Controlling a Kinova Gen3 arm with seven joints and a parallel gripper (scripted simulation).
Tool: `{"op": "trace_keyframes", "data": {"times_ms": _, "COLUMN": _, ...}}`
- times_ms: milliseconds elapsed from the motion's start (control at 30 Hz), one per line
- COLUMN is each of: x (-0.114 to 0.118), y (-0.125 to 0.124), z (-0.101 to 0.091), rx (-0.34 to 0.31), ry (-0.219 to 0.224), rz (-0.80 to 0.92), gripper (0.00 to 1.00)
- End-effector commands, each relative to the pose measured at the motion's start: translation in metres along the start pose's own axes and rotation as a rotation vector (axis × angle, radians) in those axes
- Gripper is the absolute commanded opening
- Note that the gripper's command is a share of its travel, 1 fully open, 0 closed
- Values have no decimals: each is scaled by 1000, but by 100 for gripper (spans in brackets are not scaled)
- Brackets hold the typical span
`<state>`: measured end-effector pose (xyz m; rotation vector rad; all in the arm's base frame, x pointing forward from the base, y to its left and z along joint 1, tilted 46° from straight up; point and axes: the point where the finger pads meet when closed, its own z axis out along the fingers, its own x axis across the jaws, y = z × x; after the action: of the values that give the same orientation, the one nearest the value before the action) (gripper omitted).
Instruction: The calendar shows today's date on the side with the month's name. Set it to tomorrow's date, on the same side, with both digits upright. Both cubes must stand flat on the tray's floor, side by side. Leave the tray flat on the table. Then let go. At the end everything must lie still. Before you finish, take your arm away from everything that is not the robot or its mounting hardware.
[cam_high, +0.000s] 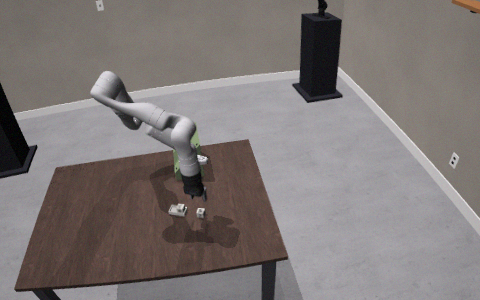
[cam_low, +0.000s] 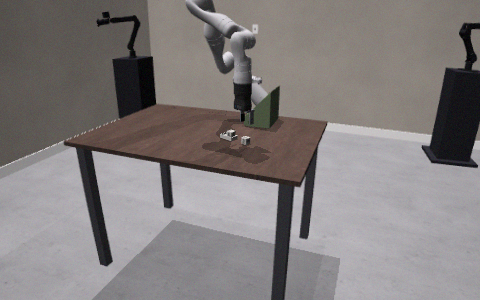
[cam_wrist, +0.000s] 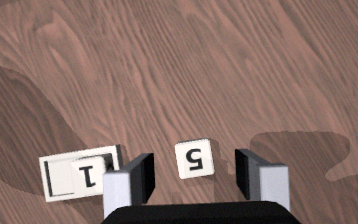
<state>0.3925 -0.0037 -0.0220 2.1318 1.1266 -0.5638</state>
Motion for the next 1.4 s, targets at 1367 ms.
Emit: {"op": "trace_keyframes", "data": {"times_ms": 1367, "x": 0, "y": 2, "z": 7, "rx": -2, "ry": 4, "rz": 1342, "gripper": 100}}
